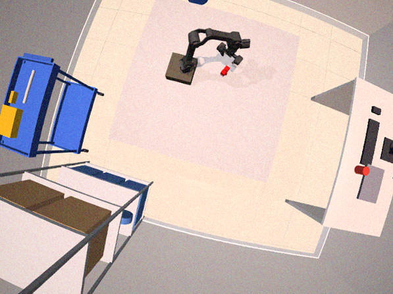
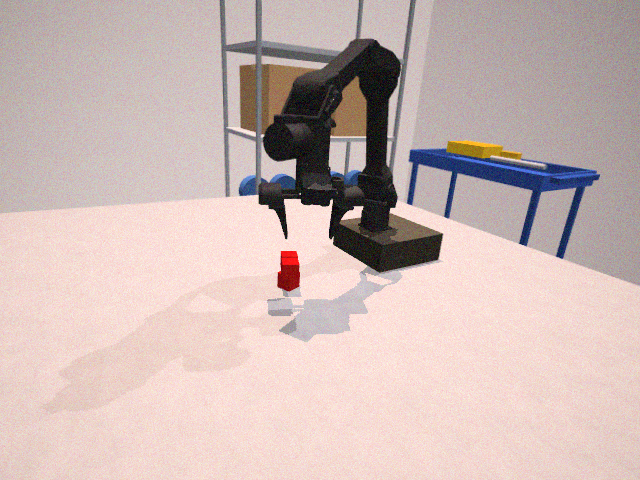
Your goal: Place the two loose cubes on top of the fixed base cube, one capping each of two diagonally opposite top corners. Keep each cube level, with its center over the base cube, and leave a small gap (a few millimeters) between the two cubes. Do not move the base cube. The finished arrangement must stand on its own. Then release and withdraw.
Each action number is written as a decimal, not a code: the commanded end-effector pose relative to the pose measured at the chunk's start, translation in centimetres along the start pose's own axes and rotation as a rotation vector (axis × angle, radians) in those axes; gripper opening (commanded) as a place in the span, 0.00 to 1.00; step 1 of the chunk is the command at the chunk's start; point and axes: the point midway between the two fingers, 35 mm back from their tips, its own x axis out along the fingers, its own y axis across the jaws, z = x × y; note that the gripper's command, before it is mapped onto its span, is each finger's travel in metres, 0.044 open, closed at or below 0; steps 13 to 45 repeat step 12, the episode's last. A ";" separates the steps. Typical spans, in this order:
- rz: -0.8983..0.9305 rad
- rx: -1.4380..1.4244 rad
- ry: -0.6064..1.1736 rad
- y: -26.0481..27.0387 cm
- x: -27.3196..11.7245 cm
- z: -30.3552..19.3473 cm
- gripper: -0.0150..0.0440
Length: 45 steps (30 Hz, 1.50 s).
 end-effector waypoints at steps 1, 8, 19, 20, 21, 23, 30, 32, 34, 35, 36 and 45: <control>0.004 -0.017 -0.002 4.3 -0.2 3.1 0.93; 0.006 -0.017 -0.003 6.1 -0.3 4.2 0.93; 0.006 -0.017 -0.003 6.1 -0.3 4.2 0.93; 0.006 -0.017 -0.003 6.1 -0.3 4.2 0.93; 0.006 -0.017 -0.003 6.1 -0.3 4.2 0.93; 0.006 -0.017 -0.003 6.1 -0.3 4.2 0.93; 0.006 -0.017 -0.003 6.1 -0.3 4.2 0.93; 0.006 -0.017 -0.003 6.1 -0.3 4.2 0.93; 0.006 -0.017 -0.003 6.1 -0.3 4.2 0.93; 0.006 -0.017 -0.003 6.1 -0.3 4.2 0.93; 0.006 -0.017 -0.003 6.1 -0.3 4.2 0.93; 0.006 -0.017 -0.003 6.1 -0.3 4.2 0.93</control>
